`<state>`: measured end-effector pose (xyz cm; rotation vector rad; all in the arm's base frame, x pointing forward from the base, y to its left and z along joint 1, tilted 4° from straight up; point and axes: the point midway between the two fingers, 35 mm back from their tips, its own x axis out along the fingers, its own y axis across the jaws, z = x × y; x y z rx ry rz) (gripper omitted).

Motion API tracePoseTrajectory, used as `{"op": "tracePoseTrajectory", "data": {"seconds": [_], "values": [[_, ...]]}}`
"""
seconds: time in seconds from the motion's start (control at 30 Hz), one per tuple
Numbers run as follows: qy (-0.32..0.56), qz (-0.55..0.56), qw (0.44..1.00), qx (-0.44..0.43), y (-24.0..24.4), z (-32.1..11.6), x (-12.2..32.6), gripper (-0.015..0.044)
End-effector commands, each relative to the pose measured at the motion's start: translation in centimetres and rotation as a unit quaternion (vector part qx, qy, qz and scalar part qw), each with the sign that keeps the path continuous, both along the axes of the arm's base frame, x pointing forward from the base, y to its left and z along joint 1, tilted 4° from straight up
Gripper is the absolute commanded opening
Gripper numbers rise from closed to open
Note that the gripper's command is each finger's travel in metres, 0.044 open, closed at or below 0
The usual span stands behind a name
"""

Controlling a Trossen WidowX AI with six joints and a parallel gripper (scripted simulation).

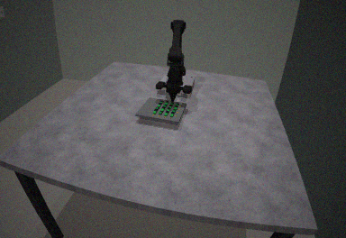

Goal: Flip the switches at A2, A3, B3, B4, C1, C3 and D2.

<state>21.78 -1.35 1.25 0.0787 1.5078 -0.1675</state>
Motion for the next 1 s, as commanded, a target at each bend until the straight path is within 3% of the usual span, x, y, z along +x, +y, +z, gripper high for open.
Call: {"op": "tracePoseTrajectory", "data": {"seconds": [0.0, 0.07, 0.27, 0.5, 0.97], "values": [[0.0, 0.0, 1.0, 0.0, 0.2, 3.6, 0.4, 0.0], [0.004, 0.0, 1.0, 0.001, 0.3, 5.8, 0.1, 0.0], [0.004, 0.0, 1.0, 0.001, 0.3, 6.1, 0.3, 0.0], [0.001, 0.0, 1.0, -0.001, -2.1, 7.3, 6.5, 0.0], [0.001, 0.0, 1.0, -0.001, -2.2, 7.3, 6.7, 0.0]]}}
